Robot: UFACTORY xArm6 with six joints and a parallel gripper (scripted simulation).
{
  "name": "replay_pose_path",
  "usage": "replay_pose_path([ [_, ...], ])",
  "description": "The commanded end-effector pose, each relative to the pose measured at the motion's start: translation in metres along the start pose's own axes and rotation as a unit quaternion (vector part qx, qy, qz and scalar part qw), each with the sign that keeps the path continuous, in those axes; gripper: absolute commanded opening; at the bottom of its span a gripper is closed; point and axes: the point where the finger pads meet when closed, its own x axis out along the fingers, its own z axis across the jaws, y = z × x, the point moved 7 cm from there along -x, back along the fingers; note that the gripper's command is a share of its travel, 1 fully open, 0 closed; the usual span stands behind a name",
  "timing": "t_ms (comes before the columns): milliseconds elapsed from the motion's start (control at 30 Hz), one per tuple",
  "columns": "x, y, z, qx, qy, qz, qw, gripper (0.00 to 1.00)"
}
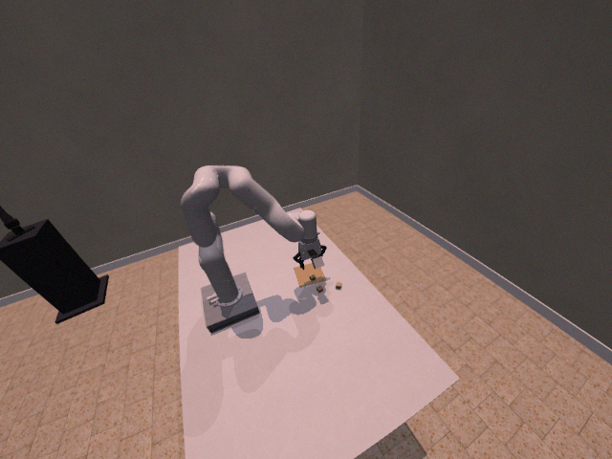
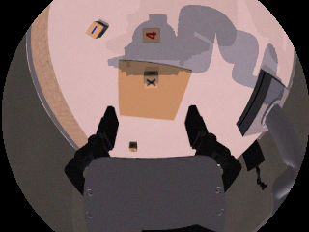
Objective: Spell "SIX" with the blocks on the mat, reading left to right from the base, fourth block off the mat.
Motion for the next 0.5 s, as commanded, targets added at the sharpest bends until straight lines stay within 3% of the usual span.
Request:
replay_pose_path([
  [0,-0.001,0.000,-0.001,0.000,0.002,0.000,1.000,1.00],
  [200,-0.001,-0.003,-0.003,-0.012,0.002,0.000,1.000,1.00],
  [467,-0.001,-0.039,-0.023,-0.144,0.002,0.000,0.990,1.00],
])
